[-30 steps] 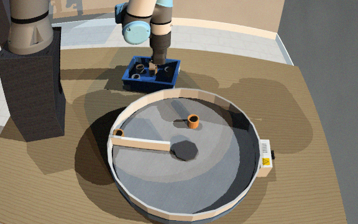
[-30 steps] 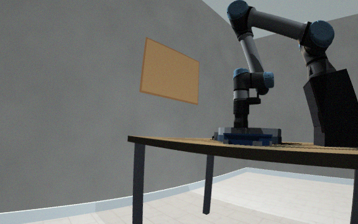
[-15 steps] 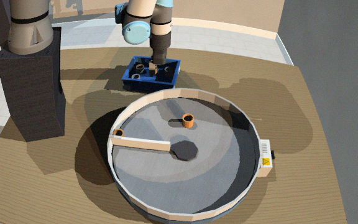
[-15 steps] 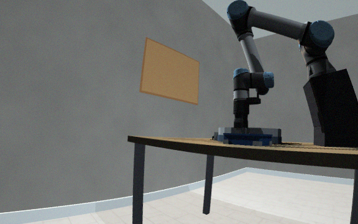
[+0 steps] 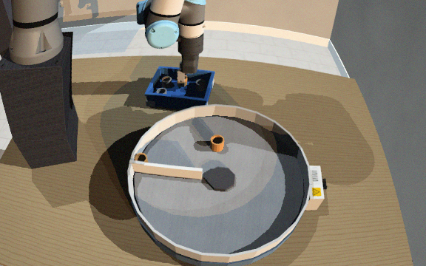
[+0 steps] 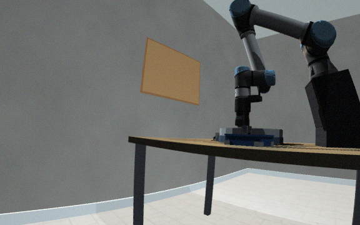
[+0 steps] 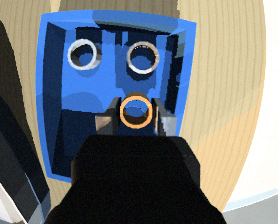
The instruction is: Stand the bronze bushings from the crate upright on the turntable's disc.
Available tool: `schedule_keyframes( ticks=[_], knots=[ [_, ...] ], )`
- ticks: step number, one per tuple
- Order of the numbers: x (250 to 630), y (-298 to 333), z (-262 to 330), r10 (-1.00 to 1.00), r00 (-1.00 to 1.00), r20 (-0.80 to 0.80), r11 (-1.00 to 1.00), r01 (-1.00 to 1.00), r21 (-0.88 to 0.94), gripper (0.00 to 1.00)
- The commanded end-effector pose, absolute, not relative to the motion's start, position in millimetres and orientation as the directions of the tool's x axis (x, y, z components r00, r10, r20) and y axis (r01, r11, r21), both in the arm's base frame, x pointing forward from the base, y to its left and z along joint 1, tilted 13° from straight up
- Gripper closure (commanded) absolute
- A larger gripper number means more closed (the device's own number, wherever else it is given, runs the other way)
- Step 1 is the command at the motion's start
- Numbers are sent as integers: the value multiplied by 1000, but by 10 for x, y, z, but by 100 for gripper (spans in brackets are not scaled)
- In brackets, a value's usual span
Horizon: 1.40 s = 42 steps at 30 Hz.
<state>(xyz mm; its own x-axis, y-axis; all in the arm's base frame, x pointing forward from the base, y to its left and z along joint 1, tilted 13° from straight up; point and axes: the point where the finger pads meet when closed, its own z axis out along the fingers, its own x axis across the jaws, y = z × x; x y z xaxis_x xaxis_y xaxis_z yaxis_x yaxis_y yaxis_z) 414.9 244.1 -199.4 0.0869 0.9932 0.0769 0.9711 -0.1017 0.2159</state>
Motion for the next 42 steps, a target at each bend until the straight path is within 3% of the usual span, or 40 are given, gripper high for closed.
schedule_keyframes(
  ticks=[1, 18, 42],
  knots=[
    [4119, 2434, -1838, 993, 87, 77, -102, 971, 217, 100],
    [3975, 2398, -1215, 993, 87, 77, -102, 971, 217, 100],
    [3928, 2386, -1008, 993, 87, 77, -102, 971, 217, 100]
  ],
)
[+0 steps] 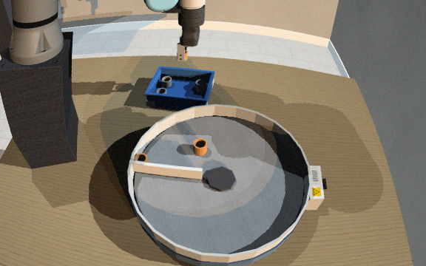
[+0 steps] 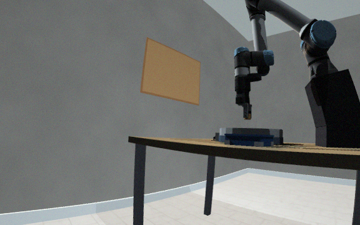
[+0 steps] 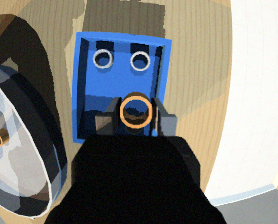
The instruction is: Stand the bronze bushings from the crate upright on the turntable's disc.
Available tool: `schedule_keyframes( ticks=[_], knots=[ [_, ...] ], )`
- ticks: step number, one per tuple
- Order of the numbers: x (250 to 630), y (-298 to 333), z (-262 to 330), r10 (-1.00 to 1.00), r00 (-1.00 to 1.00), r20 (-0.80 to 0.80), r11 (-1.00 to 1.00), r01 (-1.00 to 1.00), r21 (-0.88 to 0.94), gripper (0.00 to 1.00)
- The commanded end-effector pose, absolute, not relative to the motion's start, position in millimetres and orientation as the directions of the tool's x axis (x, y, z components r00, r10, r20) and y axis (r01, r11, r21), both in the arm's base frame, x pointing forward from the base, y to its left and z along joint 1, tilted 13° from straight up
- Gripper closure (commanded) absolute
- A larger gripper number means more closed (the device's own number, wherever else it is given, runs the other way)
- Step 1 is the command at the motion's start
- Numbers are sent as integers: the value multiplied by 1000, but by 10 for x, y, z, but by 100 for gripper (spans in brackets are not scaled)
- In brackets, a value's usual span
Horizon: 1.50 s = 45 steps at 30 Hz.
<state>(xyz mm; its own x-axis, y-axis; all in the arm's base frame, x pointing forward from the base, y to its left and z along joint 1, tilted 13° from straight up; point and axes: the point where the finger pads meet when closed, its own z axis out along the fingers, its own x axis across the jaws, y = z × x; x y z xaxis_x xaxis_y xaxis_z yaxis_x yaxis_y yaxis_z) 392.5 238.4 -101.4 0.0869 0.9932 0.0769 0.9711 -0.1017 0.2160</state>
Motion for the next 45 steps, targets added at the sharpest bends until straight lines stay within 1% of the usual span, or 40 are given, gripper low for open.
schedule_keyframes(
  ticks=[1, 45],
  knots=[
    [3928, 2386, -1008, 993, 87, 77, -102, 971, 217, 100],
    [3929, 2336, -1010, 993, 87, 77, -102, 971, 217, 100]
  ],
)
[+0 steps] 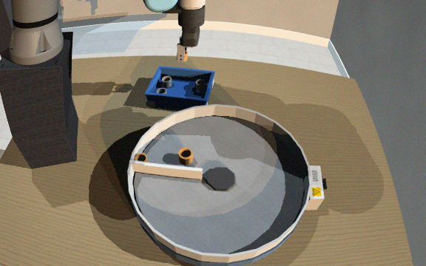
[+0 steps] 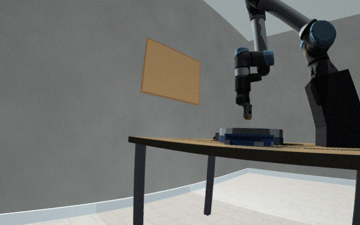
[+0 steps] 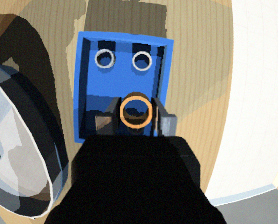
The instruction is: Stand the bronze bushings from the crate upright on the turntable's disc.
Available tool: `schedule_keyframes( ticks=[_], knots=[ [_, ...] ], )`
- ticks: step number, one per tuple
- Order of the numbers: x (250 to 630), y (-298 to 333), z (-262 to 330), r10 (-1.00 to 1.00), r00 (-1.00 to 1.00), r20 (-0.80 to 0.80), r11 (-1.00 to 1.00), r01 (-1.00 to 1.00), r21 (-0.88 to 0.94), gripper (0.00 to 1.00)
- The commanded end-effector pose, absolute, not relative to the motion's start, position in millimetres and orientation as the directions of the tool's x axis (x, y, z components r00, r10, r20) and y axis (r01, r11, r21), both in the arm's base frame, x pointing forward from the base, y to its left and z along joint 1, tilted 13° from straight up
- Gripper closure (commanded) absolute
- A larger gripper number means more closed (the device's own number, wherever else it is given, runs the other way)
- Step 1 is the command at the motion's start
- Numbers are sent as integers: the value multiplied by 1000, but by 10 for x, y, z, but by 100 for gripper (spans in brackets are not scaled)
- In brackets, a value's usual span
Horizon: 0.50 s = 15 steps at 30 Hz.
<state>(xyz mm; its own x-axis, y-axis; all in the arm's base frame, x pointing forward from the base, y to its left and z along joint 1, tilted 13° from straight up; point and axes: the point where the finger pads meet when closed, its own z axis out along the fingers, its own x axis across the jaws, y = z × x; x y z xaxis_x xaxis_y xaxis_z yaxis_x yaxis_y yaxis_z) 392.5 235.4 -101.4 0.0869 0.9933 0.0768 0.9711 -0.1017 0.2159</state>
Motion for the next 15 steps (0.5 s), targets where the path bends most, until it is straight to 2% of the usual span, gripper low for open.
schedule_keyframes(
  ticks=[1, 15],
  knots=[
    [3929, 2336, -1010, 993, 87, 77, -102, 971, 217, 100],
    [3934, 2091, -1023, 993, 87, 77, -102, 971, 217, 100]
  ],
)
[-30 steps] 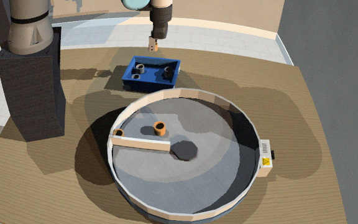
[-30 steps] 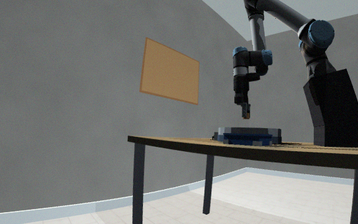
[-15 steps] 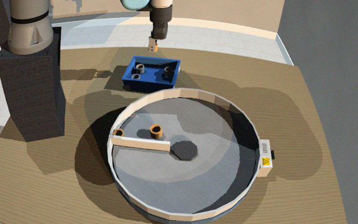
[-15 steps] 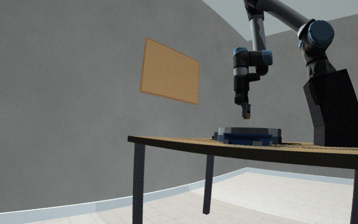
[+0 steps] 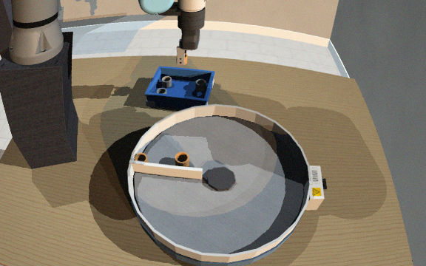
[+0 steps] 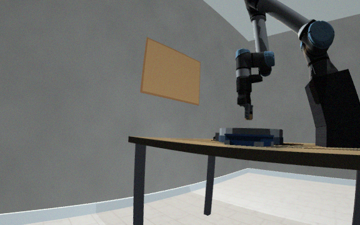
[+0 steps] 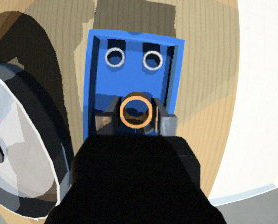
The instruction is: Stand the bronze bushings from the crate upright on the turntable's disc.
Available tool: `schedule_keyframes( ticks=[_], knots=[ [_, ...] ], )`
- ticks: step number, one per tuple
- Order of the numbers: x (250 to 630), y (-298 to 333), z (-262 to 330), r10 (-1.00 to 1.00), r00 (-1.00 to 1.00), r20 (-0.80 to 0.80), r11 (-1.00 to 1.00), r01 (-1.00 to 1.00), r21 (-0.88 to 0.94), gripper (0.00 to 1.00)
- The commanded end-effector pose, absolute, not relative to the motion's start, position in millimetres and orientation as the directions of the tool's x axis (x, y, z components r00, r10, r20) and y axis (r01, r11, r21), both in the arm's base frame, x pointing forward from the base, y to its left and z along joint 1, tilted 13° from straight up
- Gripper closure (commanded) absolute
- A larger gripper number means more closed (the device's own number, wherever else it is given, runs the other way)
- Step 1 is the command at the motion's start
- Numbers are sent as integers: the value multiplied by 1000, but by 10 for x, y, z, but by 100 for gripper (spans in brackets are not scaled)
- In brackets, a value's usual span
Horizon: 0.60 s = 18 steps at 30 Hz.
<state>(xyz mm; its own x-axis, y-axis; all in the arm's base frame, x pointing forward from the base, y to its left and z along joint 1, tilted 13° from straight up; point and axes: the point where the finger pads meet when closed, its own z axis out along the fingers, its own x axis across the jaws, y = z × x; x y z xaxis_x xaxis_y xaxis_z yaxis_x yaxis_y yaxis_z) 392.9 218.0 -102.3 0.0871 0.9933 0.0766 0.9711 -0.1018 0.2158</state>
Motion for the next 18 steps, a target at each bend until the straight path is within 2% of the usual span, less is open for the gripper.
schedule_keyframes(
  ticks=[1, 18],
  knots=[
    [3934, 2065, -1025, 993, 87, 77, -102, 971, 217, 100],
    [3945, 1537, -1053, 993, 87, 77, -102, 971, 217, 100]
  ],
)
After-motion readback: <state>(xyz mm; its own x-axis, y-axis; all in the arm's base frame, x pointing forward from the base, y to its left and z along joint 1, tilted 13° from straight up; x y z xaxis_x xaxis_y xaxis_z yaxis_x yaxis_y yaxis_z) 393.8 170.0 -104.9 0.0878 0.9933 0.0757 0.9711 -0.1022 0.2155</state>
